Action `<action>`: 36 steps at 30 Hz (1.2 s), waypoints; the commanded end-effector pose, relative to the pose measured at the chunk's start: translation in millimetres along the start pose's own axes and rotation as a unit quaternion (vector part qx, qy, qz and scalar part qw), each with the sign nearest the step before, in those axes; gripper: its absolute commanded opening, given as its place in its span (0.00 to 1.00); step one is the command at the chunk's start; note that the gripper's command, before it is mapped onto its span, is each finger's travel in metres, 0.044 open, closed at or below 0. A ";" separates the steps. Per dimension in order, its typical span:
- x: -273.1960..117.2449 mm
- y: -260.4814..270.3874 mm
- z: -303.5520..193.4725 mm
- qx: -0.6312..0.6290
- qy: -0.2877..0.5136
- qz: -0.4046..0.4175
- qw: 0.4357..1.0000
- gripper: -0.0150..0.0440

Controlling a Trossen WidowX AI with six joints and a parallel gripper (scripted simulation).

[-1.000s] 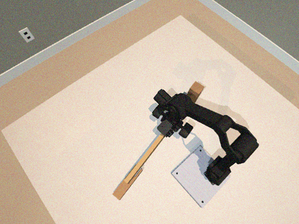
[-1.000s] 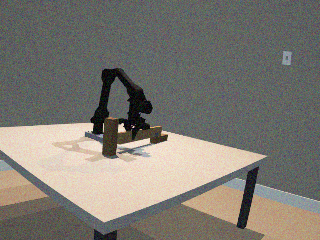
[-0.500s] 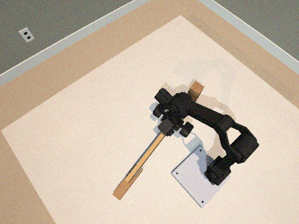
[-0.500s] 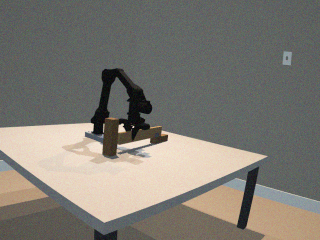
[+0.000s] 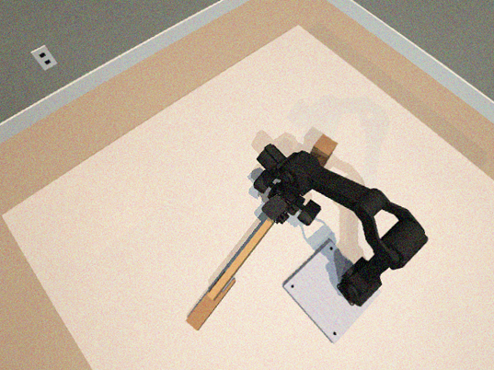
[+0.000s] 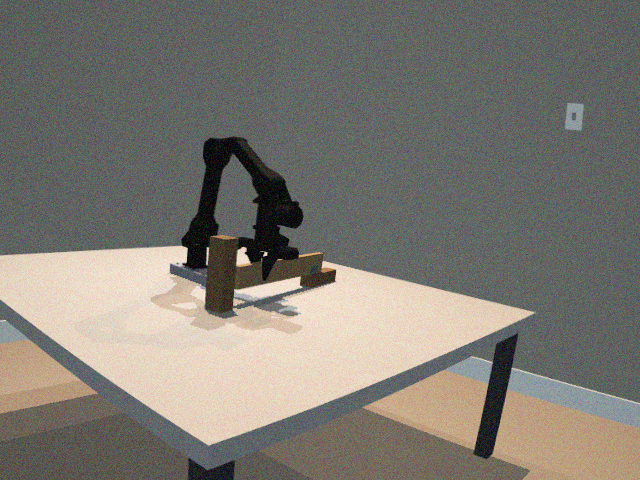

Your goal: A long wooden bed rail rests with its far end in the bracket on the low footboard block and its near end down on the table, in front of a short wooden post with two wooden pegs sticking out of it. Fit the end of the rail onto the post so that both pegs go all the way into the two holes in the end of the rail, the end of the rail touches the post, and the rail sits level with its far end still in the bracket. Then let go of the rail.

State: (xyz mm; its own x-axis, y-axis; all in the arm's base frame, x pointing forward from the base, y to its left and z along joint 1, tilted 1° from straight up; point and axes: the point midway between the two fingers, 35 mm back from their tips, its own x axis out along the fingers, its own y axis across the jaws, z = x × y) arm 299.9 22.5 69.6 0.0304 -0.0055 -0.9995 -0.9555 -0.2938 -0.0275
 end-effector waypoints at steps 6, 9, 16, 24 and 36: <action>-0.7 -1.5 -3.7 -0.001 0.001 -0.003 1.000 0.25; -0.6 -1.5 -4.7 -0.001 0.001 -0.003 1.000 0.25; -0.9 -1.4 -6.8 -0.001 0.001 -0.003 1.000 0.25; -1.7 -1.4 -9.3 -0.001 0.001 -0.003 1.000 0.25; -1.8 -1.4 -13.2 -0.001 0.001 -0.003 1.000 0.25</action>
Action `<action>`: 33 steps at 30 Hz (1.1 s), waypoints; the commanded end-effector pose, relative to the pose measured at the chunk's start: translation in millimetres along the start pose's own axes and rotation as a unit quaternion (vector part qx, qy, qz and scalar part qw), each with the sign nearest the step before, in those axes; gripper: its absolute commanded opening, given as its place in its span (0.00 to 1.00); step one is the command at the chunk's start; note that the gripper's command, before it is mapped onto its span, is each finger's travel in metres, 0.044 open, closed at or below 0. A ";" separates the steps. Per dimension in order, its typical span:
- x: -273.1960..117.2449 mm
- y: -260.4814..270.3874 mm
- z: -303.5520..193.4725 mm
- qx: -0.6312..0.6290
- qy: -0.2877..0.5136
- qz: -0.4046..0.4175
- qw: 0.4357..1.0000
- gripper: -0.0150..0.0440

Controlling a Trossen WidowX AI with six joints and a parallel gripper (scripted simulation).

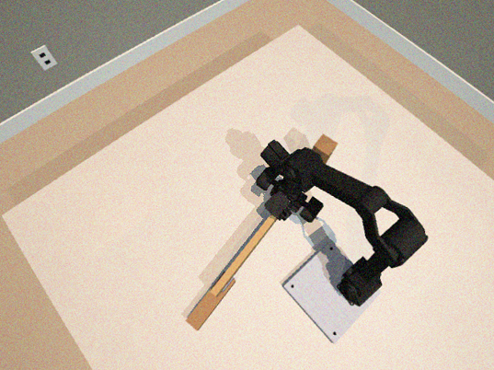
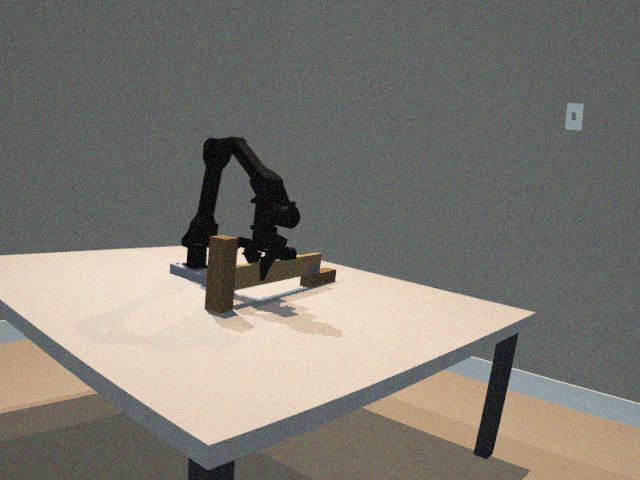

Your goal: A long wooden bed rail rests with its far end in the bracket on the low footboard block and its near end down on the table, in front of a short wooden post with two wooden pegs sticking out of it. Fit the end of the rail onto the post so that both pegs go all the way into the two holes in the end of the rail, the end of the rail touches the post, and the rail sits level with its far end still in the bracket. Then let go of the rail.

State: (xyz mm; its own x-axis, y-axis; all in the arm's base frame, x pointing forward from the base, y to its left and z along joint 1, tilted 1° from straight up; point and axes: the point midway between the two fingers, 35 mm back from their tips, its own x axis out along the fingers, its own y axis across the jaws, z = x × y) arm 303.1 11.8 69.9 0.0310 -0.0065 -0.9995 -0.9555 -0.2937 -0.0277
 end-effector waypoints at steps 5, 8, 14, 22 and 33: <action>-1.3 -1.6 -3.5 -0.002 0.000 -0.003 1.000 0.25; -1.1 -1.6 -4.4 -0.002 0.001 -0.003 1.000 0.25; -0.9 -1.6 -6.3 -0.002 0.001 -0.003 1.000 0.25; -1.2 -1.7 -8.7 -0.002 0.001 -0.003 1.000 0.25; -1.8 -1.7 -12.3 -0.002 0.001 -0.003 1.000 0.25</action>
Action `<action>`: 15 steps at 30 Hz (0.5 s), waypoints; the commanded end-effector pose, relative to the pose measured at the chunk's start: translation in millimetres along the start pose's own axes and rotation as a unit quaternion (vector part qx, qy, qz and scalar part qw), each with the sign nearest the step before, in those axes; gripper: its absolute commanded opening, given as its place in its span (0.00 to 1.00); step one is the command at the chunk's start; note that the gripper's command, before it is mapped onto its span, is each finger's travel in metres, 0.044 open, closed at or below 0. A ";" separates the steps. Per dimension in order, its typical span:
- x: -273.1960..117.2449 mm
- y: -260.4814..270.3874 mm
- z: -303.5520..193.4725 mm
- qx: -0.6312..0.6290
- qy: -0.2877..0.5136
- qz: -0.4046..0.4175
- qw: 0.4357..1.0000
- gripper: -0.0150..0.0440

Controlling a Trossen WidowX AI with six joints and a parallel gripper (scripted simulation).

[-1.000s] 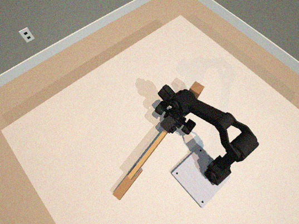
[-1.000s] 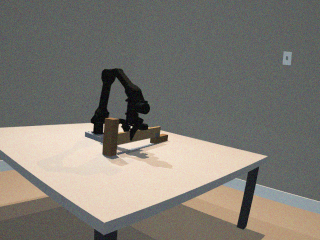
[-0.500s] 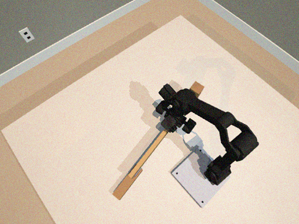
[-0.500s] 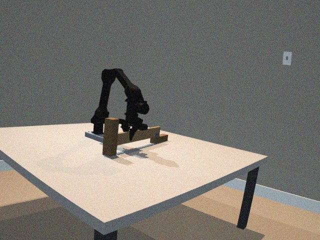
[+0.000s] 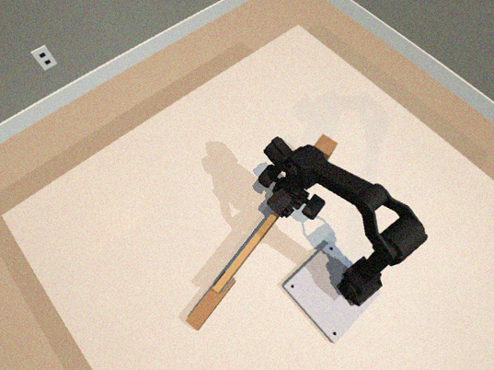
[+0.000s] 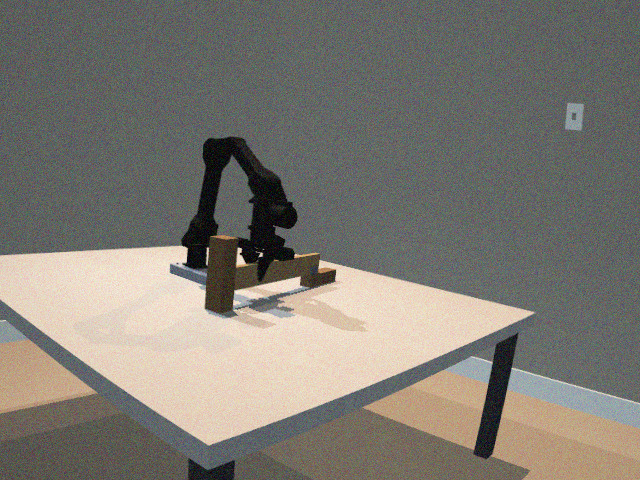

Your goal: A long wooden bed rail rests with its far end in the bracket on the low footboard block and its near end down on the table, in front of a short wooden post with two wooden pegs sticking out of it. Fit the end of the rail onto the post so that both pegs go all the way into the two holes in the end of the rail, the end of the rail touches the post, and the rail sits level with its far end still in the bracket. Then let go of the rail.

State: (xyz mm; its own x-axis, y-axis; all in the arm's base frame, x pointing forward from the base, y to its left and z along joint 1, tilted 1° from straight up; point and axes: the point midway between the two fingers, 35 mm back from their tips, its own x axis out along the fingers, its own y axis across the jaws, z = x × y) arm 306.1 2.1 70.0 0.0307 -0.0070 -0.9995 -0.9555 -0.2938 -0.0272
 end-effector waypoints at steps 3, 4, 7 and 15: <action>-1.9 -1.7 -3.1 -0.002 0.001 -0.003 1.000 0.25; -1.8 -1.7 -3.5 -0.002 0.001 -0.003 1.000 0.25; -1.8 -1.7 -4.4 -0.002 0.001 -0.003 1.000 0.25; -1.4 -1.7 -6.8 -0.002 0.001 -0.003 1.000 0.25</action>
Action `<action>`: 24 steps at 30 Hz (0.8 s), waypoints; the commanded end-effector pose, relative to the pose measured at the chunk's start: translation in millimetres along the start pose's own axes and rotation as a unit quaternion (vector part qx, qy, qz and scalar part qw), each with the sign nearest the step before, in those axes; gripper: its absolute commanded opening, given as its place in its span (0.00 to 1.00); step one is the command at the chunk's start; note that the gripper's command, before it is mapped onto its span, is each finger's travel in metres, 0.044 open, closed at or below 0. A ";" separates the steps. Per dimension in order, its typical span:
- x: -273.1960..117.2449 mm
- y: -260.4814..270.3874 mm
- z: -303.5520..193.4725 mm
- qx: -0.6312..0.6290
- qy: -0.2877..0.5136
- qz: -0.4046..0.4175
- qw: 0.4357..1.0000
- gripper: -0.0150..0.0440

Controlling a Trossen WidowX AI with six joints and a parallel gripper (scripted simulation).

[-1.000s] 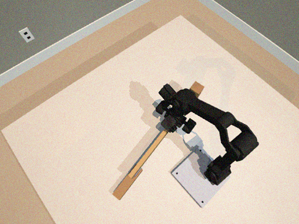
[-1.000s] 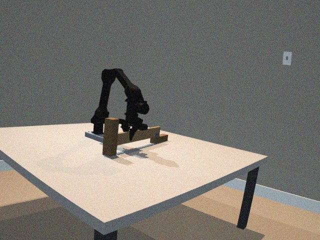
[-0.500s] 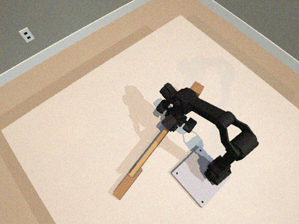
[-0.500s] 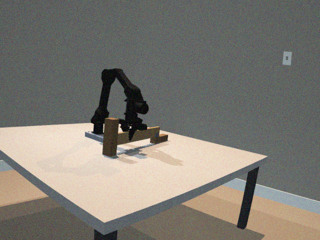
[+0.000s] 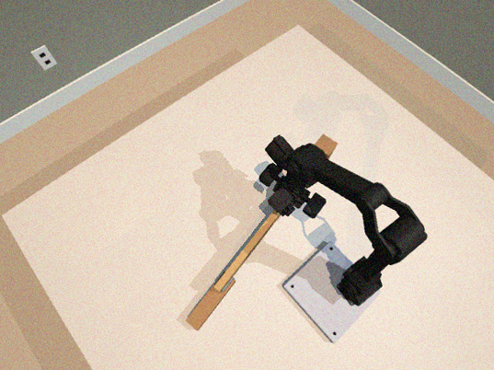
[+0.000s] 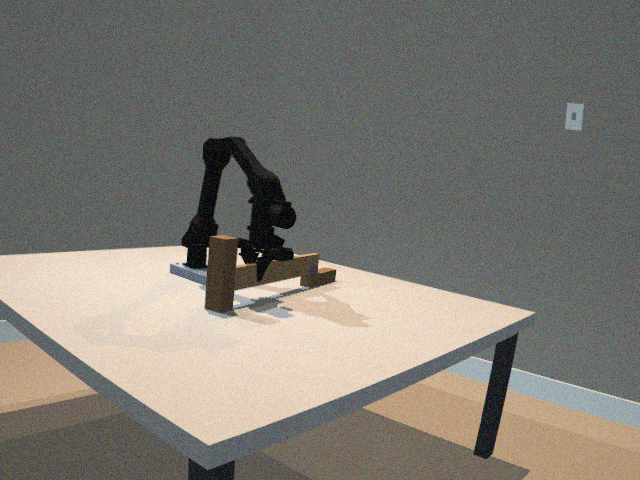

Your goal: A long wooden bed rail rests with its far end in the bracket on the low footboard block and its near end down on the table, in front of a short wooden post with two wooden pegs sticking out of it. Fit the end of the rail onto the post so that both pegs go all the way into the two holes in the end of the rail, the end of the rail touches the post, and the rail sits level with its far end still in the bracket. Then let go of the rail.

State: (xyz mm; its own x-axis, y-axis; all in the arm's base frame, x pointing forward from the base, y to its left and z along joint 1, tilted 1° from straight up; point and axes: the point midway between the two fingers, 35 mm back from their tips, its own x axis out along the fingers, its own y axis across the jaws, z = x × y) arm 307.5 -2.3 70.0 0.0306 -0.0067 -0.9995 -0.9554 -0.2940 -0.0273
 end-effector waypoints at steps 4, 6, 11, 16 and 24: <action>-1.4 -1.6 -3.5 -0.001 0.001 -0.003 1.000 0.25; -1.4 -1.6 -4.1 -0.001 0.001 -0.003 1.000 0.25; -1.5 -1.6 -5.6 -0.001 0.001 -0.003 1.000 0.25; -1.8 -1.6 -7.1 -0.001 0.001 -0.003 1.000 0.25; -2.1 -1.6 -9.6 -0.001 0.001 -0.003 1.000 0.25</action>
State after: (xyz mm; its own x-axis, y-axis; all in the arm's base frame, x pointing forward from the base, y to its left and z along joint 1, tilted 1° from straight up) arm 309.6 -9.4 70.3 0.0307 -0.0076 -0.9995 -0.9555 -0.2938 -0.0271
